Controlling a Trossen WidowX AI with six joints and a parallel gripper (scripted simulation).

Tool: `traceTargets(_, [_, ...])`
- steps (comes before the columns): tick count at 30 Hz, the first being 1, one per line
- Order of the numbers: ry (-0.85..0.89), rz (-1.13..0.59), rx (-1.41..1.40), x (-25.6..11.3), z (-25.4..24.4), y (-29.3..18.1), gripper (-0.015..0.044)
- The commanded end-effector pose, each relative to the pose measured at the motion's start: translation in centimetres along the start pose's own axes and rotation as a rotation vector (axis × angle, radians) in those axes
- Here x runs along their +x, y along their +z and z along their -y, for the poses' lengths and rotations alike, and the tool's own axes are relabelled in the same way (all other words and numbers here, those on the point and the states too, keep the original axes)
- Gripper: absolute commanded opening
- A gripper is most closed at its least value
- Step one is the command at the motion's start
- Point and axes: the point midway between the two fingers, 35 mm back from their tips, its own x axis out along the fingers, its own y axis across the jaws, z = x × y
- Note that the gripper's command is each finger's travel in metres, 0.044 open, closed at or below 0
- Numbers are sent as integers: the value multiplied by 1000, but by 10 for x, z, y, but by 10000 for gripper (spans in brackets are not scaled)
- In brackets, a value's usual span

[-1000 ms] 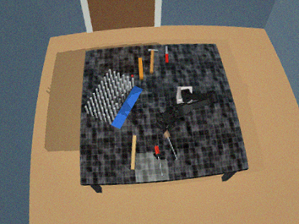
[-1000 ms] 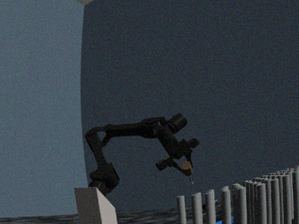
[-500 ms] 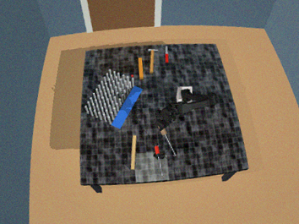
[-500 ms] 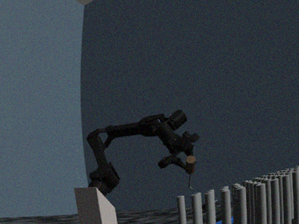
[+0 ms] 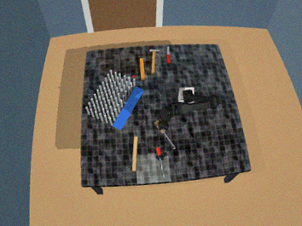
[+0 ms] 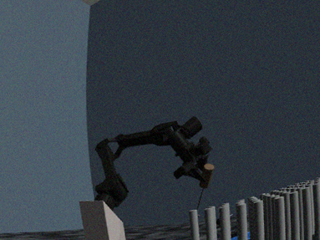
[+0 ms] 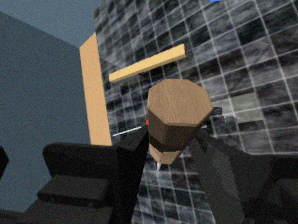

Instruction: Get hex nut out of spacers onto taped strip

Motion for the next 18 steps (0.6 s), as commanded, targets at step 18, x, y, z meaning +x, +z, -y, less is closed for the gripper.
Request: traceTargets(18, [-122, 65, -619, 1, 28, 32, 0])
